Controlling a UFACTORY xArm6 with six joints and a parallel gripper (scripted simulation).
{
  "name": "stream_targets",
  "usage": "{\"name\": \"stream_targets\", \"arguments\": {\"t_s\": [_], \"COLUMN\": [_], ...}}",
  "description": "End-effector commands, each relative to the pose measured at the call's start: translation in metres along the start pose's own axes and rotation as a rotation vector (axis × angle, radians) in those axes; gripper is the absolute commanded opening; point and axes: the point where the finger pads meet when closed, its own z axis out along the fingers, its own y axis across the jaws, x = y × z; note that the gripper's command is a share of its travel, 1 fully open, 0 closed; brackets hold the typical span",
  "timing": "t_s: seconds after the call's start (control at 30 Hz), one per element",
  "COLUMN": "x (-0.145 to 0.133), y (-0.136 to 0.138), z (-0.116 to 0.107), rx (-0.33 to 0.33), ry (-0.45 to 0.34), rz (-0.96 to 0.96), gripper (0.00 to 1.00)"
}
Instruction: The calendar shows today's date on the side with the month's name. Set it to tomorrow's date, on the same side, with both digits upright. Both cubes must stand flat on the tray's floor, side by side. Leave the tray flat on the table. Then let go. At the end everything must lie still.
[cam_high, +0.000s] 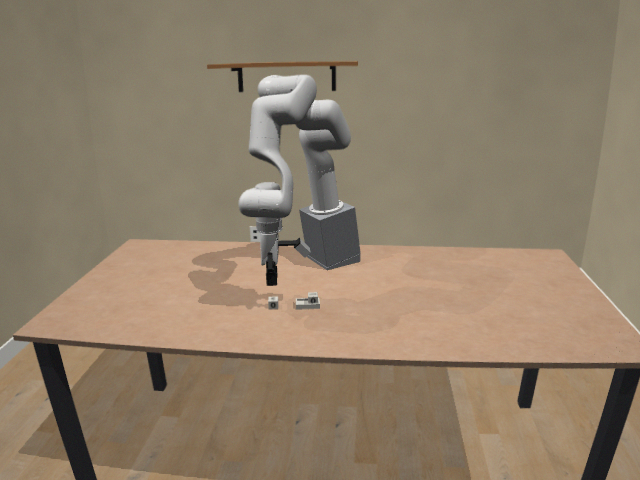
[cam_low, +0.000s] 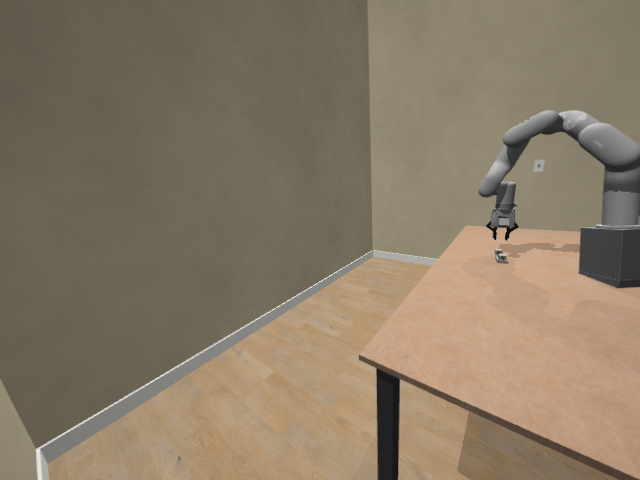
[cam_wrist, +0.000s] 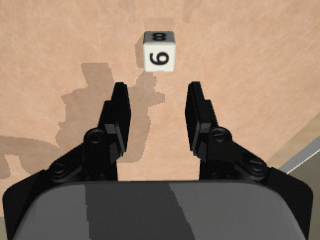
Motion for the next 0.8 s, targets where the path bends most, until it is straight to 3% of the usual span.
{"name": "stream_targets", "arguments": {"t_s": [0.0, 0.77], "x": [-0.001, 0.000], "y": [0.001, 0.001], "z": [0.001, 0.029], "rx": [-0.002, -0.002], "ry": [-0.001, -0.002], "rz": [0.000, 0.000], "gripper": [0.47, 0.47]}}
